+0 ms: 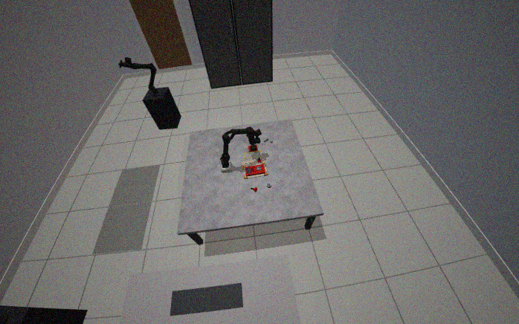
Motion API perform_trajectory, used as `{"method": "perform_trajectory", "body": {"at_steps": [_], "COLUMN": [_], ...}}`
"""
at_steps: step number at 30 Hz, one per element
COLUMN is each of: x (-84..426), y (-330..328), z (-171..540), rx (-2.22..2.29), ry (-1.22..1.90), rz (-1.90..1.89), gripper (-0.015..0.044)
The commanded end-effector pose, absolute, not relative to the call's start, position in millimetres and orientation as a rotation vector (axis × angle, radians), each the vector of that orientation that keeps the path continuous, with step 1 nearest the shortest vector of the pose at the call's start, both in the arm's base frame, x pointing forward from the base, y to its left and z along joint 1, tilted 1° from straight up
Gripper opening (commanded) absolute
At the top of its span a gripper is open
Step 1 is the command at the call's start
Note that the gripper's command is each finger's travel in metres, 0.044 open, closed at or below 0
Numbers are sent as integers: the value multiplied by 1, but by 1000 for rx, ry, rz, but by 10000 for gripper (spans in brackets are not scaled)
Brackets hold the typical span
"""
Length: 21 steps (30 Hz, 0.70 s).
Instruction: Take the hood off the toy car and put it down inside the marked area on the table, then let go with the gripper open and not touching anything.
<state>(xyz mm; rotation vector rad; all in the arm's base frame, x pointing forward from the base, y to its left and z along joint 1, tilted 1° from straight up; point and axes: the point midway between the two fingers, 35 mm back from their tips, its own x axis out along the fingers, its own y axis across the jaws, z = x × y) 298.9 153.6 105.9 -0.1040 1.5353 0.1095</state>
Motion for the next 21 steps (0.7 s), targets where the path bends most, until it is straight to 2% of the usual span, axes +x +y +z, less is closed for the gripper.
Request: {"method": "perform_trajectory", "body": {"at_steps": [1, 21], "x": [292, 293], "y": [160, 160], "z": [105, 94], "rx": [-98, -98], "ry": [1544, 1544], "rz": [101, 101], "gripper": [0, 0]}}
